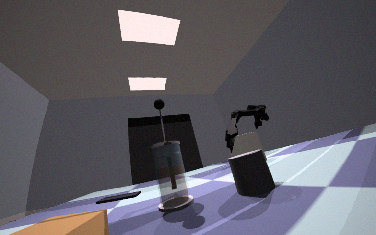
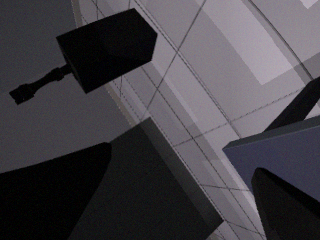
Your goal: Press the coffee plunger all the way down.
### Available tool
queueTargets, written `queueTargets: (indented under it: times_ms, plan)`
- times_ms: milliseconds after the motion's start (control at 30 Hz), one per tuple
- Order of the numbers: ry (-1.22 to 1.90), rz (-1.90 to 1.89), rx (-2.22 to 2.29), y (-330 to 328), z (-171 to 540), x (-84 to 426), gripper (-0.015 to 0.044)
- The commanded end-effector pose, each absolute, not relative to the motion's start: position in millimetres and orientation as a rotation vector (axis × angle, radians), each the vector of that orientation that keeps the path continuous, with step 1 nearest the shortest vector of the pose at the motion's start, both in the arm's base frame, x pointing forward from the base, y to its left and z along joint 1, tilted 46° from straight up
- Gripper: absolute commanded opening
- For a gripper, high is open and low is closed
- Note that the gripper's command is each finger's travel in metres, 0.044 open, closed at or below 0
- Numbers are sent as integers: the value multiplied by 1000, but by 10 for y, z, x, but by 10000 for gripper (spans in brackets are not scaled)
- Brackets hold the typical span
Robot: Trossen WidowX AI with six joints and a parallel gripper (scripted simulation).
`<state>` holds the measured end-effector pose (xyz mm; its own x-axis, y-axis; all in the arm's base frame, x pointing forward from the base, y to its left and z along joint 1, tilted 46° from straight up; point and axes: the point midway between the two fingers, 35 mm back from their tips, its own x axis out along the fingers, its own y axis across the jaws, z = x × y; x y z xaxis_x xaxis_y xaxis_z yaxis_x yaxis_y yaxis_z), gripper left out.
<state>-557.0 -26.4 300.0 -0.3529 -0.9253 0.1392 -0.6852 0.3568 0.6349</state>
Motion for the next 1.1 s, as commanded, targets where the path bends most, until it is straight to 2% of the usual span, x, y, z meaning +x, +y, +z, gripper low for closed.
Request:
queueTargets:
  times_ms: [0, 33, 367, 667, 867, 1067]
  plan:
    - [-2148, -658, 1396, -254, 3002, -5572, 426]
    - [-2165, -644, 1390, -220, 3007, -5579, 440]
    - [-2609, -169, 1169, 868, 3117, -5645, 440]
    - [-2835, 288, 798, 1972, 3111, -5464, 440]
    - [-2860, 725, 424, 2842, 3076, -5198, 440]
    - [-2718, 1137, 10, 3694, 2995, -4731, 440]
